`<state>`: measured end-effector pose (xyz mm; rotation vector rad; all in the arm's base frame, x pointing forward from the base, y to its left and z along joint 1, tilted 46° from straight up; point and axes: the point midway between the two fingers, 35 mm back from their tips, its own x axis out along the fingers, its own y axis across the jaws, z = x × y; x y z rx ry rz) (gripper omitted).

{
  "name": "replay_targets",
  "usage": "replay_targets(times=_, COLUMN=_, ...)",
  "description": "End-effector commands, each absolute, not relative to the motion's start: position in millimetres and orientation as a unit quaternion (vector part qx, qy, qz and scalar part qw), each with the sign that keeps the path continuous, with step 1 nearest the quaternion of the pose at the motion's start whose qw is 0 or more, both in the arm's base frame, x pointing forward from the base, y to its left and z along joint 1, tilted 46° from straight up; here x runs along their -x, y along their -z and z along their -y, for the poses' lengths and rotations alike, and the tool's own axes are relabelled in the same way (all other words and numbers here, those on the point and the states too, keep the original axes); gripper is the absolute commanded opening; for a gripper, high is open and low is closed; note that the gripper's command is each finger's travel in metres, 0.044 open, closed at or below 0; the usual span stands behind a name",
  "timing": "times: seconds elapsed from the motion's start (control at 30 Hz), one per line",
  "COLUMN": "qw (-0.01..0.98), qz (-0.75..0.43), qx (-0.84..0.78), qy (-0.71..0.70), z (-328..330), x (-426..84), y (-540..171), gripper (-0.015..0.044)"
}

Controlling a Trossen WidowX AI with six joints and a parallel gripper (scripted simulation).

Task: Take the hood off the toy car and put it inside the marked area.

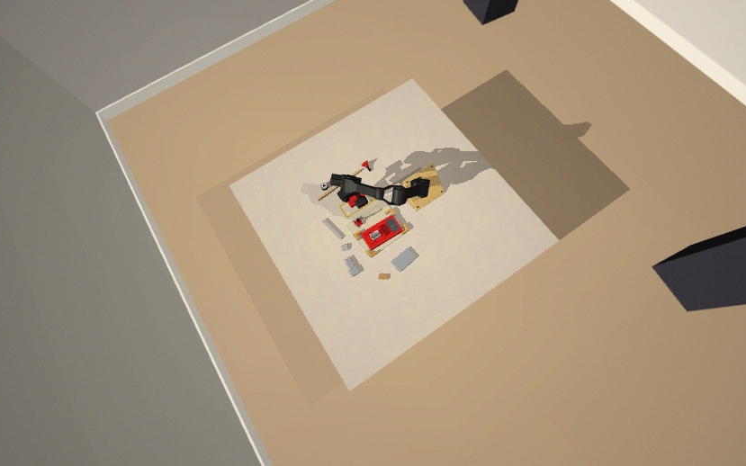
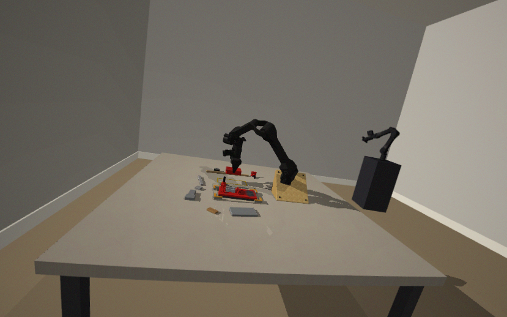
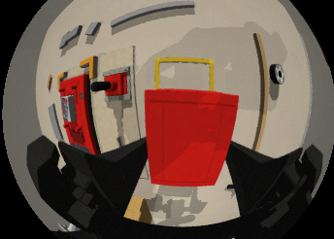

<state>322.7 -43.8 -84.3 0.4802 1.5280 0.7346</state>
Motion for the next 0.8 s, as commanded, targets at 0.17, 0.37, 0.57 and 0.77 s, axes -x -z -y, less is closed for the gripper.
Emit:
replay_targets(times=0.17, qw=0.635, qz=-0.669, qx=-0.214, qy=-0.321, z=39.1, x=-321.3, y=88.6, gripper=0.0000)
replay_targets(times=0.37, qw=0.635, qz=-0.669, qx=-0.214, qy=-0.321, z=36.6, x=-320.9, y=91.1, gripper=0.0000)
replay_targets(times=0.57, qw=0.635, qz=-0.669, qx=-0.214, qy=-0.321, z=34.0, x=-320.4, y=93.6, gripper=0.0000)
replay_targets(times=0.77, qw=0.635, qz=-0.669, qx=-0.214, qy=-0.321, z=31.4, x=-319.8, y=96.0, gripper=0.0000)
